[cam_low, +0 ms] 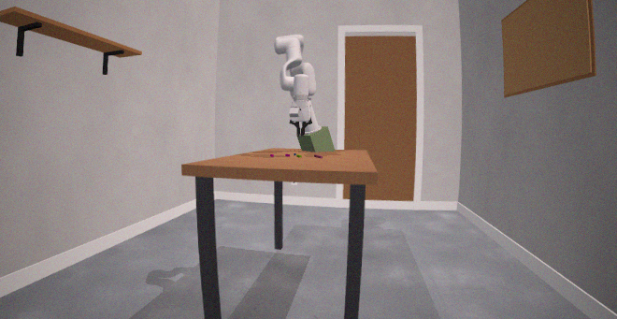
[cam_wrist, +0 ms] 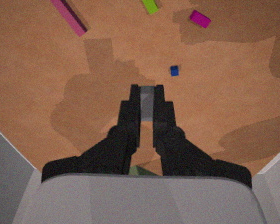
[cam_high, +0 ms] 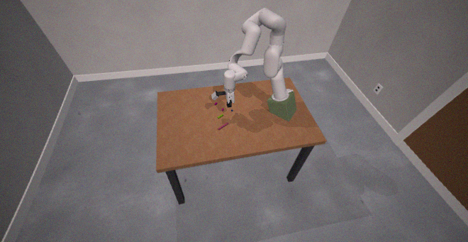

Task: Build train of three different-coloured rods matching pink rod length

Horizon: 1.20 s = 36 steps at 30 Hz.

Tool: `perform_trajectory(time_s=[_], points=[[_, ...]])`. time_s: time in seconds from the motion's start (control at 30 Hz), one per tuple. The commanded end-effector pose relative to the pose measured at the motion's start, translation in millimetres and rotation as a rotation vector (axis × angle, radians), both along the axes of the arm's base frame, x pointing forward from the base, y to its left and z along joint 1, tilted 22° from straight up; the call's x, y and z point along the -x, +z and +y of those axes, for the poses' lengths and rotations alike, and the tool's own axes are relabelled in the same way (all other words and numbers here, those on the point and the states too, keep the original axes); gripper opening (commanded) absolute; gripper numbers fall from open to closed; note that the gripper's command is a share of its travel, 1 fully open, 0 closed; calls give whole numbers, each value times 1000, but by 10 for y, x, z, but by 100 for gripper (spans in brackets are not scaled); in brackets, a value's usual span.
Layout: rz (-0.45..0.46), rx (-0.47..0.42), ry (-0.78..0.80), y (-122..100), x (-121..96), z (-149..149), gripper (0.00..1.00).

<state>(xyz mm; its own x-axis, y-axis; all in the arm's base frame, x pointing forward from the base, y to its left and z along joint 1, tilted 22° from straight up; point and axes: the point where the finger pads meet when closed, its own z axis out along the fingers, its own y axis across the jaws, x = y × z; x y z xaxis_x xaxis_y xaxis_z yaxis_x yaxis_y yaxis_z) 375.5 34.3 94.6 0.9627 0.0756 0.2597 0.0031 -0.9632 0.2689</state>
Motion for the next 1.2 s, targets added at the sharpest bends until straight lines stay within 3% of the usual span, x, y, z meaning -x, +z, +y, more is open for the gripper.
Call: perform_trajectory(time_s=[0.0, 1.17], points=[[-44, -40, -156, 19, 24, -76, 4], [-295, -305, -1049, 86, 219, -515, 4]])
